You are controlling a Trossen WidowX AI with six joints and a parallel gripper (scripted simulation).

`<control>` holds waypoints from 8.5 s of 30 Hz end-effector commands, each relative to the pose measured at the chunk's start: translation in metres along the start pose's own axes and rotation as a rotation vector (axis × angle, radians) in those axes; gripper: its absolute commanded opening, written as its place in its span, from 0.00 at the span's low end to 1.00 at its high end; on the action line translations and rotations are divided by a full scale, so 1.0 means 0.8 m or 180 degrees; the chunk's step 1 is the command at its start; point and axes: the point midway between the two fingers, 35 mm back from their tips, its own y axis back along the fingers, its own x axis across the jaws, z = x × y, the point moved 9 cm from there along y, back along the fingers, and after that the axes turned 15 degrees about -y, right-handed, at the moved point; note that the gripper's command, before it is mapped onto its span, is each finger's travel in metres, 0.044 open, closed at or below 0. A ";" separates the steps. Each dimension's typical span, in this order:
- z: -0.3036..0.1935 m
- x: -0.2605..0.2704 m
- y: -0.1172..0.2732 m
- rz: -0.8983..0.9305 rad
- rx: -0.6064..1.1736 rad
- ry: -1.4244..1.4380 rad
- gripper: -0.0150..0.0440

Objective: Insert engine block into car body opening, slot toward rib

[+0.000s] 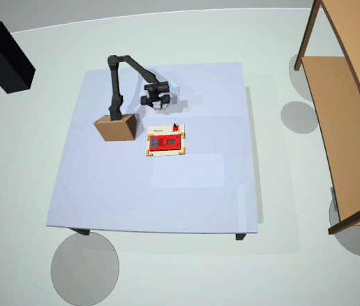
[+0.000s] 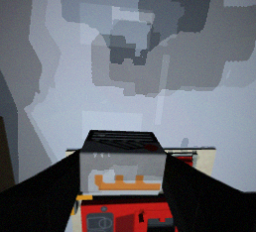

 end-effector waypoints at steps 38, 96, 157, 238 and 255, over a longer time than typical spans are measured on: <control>0.000 0.000 -0.007 0.0011 -0.0006 -0.4565 0.25; 0.000 0.001 -0.115 0.0027 -0.0008 -0.5393 0.25; -0.001 -0.003 -0.160 0.0012 -0.0070 -0.5442 1.00; 0.002 -0.002 -0.144 0.0030 -0.0009 -0.5425 0.82; 0.002 -0.005 -0.132 0.0017 -0.0003 -0.5422 0.26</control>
